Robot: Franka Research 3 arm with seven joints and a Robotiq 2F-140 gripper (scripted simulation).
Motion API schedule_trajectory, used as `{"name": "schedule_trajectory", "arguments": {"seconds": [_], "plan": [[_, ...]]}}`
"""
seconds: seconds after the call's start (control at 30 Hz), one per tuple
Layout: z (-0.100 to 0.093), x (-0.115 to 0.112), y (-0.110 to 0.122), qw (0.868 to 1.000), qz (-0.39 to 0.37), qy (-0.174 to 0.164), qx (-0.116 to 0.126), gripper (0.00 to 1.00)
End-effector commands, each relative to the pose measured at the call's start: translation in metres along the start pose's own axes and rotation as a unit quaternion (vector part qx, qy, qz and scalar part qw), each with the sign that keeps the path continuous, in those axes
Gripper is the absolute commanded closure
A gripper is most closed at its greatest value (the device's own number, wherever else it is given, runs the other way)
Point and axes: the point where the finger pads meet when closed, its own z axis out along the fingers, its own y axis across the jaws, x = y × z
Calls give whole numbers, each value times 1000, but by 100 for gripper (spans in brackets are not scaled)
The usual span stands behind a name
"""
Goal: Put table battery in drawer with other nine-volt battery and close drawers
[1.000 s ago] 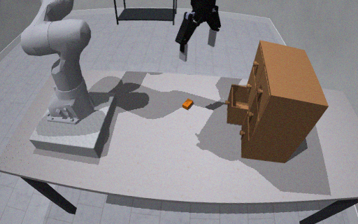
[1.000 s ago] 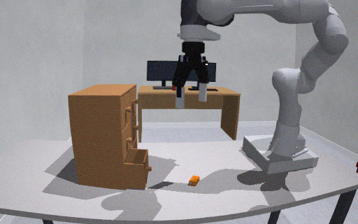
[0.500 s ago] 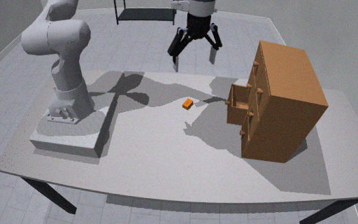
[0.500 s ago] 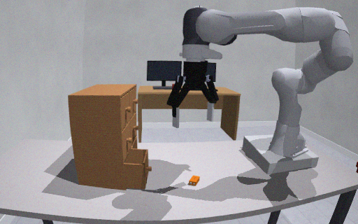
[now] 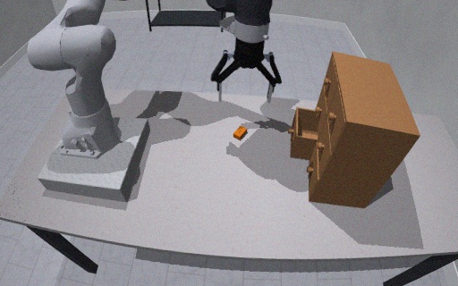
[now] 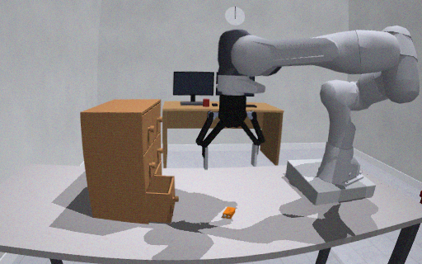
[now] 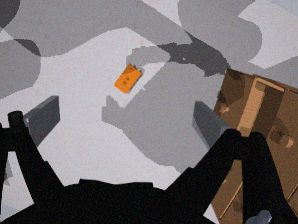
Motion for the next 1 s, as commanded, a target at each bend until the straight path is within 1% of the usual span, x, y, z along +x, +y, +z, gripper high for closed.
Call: {"name": "schedule_trajectory", "arguments": {"seconds": [0.0,0.03,0.1,0.3,0.53,0.97], "plan": [[14,3,2,991,133,-1,-5,0],[18,4,2,990,144,-1,-5,0],[18,4,2,990,144,-1,-5,0],[36,5,0,979,202,-1,-5,0],[52,7,-2,968,250,-1,-5,0],[63,8,-3,958,286,-1,-5,0]]}}
